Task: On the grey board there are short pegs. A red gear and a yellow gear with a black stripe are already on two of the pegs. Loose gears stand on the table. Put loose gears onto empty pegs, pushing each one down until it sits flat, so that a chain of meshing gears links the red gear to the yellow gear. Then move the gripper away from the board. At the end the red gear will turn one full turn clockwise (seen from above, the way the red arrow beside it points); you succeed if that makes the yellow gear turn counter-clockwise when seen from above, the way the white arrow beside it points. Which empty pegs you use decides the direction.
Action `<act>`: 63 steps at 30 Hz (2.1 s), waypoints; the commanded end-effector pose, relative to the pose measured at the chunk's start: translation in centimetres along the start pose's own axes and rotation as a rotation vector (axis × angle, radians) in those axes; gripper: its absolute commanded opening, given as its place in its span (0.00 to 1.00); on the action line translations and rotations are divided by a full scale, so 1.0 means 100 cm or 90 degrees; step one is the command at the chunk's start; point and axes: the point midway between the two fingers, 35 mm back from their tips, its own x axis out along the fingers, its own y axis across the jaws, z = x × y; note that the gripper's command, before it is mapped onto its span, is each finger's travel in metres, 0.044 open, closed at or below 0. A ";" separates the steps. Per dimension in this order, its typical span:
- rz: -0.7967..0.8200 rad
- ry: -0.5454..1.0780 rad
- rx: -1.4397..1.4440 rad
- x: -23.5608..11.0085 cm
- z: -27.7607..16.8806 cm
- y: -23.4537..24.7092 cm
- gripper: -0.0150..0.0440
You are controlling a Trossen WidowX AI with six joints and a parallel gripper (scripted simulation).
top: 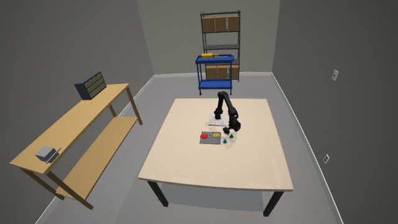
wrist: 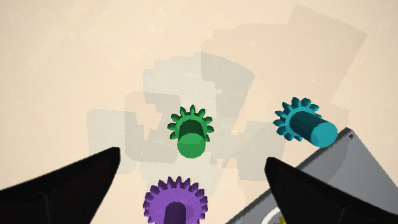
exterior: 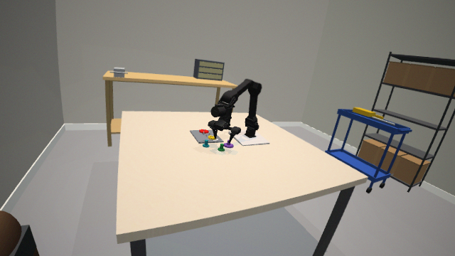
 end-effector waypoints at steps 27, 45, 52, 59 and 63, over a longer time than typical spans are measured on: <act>0.004 0.007 -0.001 0.034 -0.002 0.001 1.00; 0.004 0.007 -0.001 0.034 -0.002 0.001 0.34; 0.004 0.002 -0.003 0.032 0.000 0.003 0.25; 0.007 -0.036 -0.020 0.015 0.013 0.013 0.25; 0.007 -0.034 -0.019 0.007 0.014 0.012 0.25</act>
